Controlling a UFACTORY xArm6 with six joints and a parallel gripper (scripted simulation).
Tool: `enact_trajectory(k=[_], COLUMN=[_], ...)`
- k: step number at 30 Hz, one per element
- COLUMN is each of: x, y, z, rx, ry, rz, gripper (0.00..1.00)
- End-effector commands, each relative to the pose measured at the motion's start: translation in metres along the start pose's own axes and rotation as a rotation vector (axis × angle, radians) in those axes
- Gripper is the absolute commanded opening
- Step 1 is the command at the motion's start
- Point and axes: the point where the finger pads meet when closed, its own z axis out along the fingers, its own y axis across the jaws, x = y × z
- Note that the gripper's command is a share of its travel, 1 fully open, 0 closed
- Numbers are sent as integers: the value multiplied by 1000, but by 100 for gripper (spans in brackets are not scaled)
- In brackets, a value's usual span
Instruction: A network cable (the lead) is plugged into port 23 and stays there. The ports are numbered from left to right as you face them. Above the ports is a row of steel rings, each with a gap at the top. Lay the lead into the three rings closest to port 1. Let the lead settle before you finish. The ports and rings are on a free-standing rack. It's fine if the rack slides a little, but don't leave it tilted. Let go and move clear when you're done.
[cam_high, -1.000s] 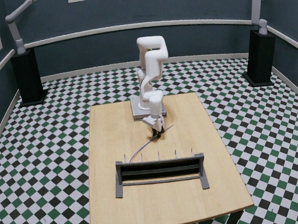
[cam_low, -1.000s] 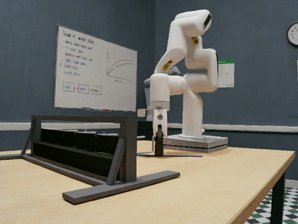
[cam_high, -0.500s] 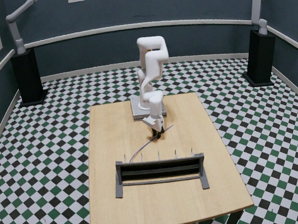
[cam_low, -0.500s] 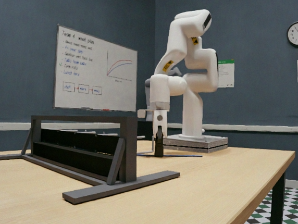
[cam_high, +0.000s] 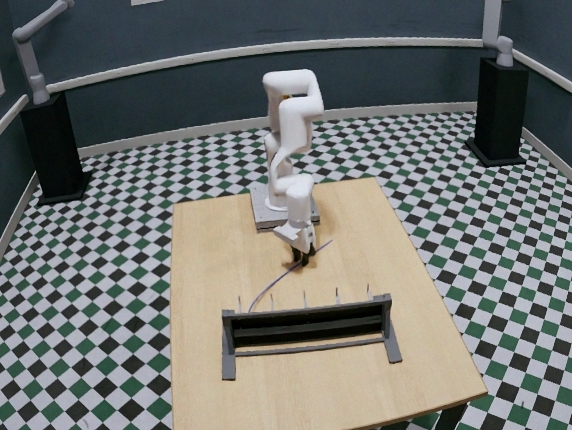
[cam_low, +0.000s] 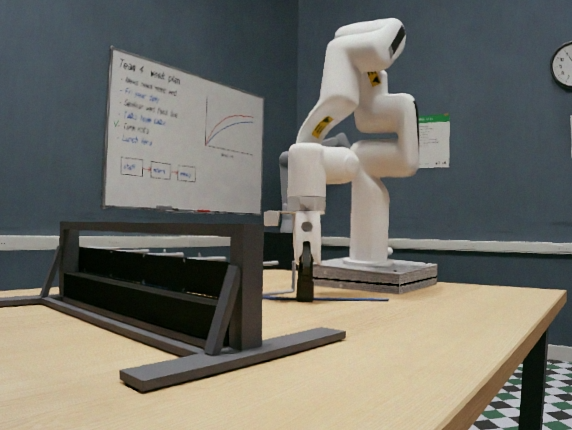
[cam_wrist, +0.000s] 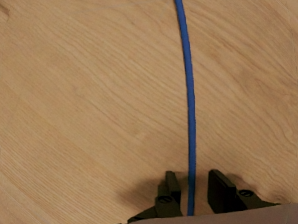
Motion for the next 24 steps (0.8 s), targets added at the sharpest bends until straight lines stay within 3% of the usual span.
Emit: enact_trajectory(k=[1, 6, 7, 24], x=[1, 1, 1, 1], y=[-1, -1, -1, -1], z=[-1, -1, -1, -1], rx=[2, 2, 2, 2], ry=[2, 2, 2, 2], rz=[0, 0, 0, 0], gripper=[33, 33, 0, 0])
